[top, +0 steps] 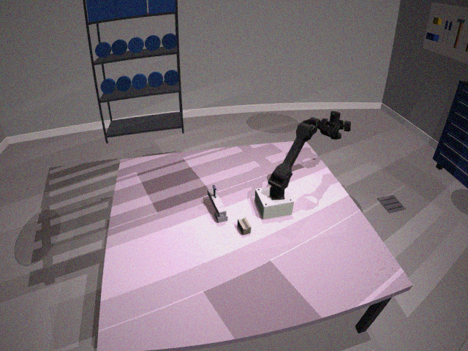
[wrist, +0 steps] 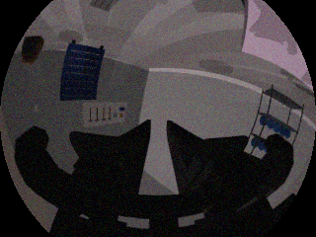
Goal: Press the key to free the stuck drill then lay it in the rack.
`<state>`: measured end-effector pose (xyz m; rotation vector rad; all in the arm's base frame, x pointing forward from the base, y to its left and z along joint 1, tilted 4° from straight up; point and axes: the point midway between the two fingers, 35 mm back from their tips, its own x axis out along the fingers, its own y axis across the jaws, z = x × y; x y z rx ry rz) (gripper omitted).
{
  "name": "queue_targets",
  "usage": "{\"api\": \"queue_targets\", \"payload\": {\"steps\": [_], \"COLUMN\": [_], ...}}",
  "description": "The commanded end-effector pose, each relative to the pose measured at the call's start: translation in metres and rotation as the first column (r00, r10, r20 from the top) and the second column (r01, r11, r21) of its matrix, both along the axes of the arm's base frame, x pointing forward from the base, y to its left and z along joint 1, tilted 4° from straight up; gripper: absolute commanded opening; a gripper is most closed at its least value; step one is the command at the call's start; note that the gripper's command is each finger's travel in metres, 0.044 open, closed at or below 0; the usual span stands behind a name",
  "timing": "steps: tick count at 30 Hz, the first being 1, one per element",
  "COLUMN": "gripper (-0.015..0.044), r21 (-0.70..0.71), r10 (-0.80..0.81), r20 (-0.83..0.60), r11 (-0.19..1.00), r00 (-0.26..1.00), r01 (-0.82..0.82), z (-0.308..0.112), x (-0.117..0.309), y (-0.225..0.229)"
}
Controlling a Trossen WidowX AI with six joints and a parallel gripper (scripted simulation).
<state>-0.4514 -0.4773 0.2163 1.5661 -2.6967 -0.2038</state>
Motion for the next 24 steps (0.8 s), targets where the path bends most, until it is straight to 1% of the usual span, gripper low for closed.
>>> {"api": "queue_targets", "payload": {"steps": [1, 4, 7, 12, 18, 23, 24], "gripper": [0.0000, 0.0000, 0.0000, 0.0000, 0.0000, 0.0000, 0.0000], "r21": [0.093, 0.173, 0.267, 0.421, 0.594, 0.722, 0.744], "r10": [0.113, 0.192, 0.297, 0.483, 0.689, 0.828, 0.838], "r20": [-0.074, -0.129, -0.196, -0.296, -0.379, -0.414, -0.431], "r11": [0.990, 0.970, 0.933, 0.840, 0.693, 0.552, 0.540], "r00": [0.991, 0.973, 0.935, 0.824, 0.618, 0.378, 0.334], "r01": [-0.106, -0.168, -0.240, -0.341, -0.409, -0.417, -0.394], "z": [0.001, -0.004, -0.009, -0.017, -0.029, -0.040, -0.042], "x": [0.061, 0.100, 0.150, 0.238, 0.344, 0.433, 0.440], "y": [-0.041, -0.062, -0.084, -0.110, -0.121, -0.113, -0.111]}}
